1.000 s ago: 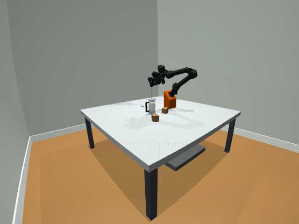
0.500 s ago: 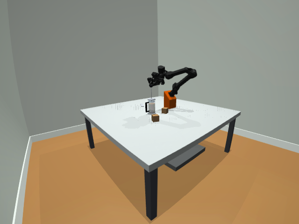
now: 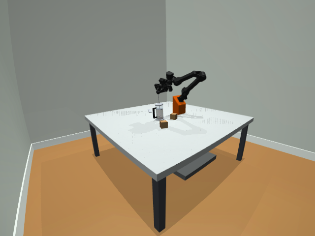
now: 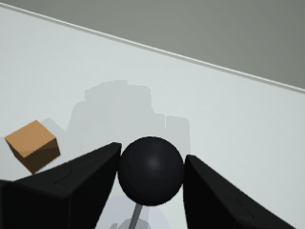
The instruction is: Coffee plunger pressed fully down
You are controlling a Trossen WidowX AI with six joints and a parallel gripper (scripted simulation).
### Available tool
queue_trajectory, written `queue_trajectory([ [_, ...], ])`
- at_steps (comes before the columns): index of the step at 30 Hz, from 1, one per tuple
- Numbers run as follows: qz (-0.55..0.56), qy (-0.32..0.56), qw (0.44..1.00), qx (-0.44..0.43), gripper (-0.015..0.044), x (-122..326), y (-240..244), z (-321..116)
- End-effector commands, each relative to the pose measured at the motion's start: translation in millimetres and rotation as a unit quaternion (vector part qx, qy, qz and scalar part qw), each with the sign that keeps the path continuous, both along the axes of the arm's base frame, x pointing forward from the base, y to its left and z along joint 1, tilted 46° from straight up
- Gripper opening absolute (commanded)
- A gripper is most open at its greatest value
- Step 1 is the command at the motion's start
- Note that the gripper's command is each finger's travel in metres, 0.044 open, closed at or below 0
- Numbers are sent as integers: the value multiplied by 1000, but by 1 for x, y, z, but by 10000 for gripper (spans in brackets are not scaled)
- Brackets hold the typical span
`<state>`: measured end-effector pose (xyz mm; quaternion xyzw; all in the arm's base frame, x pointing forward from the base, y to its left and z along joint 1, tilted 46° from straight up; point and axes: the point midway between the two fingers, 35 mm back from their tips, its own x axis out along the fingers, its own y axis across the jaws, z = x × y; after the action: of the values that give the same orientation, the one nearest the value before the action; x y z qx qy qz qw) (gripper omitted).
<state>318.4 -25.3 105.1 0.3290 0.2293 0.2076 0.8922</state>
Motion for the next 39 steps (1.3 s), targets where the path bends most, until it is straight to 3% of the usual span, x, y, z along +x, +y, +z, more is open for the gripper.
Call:
queue_trajectory([
  [1, 4, 19, 1000, 8, 128, -3, 10, -16],
  [39, 2, 14, 1000, 14, 128, 5, 53, -54],
])
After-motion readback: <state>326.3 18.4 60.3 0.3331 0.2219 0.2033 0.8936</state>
